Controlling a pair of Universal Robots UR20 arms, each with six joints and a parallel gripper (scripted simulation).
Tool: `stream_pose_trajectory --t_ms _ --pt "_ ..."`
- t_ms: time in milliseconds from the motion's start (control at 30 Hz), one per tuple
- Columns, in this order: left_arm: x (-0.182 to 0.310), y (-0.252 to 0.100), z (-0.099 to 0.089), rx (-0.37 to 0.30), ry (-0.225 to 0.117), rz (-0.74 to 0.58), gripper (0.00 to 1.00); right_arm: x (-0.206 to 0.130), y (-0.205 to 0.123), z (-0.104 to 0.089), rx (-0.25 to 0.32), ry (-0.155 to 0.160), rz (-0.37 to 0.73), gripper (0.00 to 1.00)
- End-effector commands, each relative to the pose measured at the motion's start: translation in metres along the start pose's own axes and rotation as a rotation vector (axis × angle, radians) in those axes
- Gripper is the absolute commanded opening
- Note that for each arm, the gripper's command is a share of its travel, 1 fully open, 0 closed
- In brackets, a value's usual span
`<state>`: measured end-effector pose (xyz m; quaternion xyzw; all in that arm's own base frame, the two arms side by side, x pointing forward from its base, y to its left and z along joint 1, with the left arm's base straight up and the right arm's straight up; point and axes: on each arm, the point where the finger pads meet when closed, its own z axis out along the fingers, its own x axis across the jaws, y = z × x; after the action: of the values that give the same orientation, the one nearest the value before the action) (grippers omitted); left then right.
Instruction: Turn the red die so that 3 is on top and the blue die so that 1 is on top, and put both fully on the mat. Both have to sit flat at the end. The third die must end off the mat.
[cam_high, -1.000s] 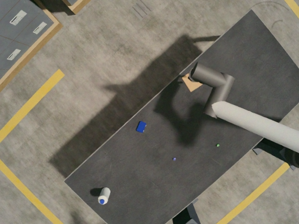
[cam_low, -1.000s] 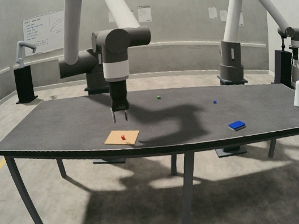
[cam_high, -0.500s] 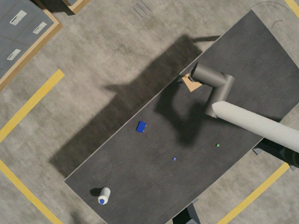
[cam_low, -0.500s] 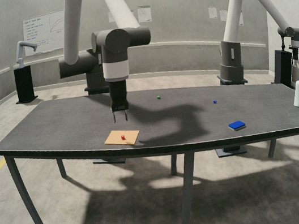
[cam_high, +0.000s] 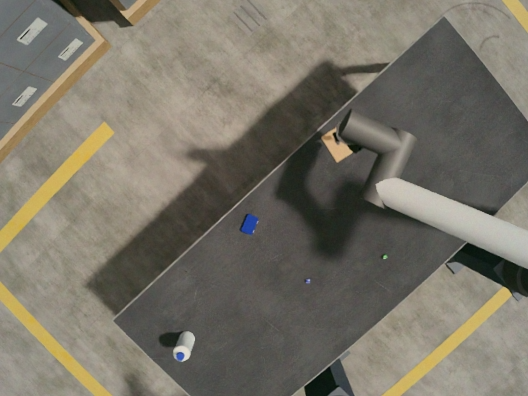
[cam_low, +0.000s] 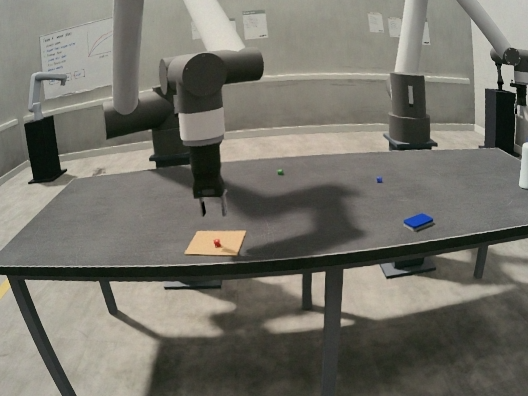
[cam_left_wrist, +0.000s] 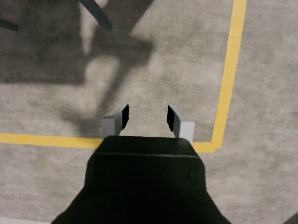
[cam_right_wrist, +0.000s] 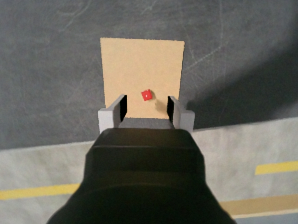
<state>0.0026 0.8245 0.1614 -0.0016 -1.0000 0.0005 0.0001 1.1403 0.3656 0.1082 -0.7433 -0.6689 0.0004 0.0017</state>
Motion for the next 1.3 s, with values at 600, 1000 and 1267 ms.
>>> stream_pose_trajectory --t_ms 600,1000,1267 --pt "-0.0001 0.0004 -0.0005 -0.001 0.000 0.000 1.00 0.0015 -0.0001 0.0053 -0.003 -0.001 0.635 1.00" --pt "-0.0001 0.0004 -0.0005 -0.001 0.000 0.000 1.00 0.0005 0.0024 0.0081 -0.003 0.000 0.906 1.00" --pt "-0.0001 0.0004 -0.0005 -0.001 0.000 0.000 1.00 -0.0014 0.0052 0.0104 -0.003 0.000 1.133 1.00"
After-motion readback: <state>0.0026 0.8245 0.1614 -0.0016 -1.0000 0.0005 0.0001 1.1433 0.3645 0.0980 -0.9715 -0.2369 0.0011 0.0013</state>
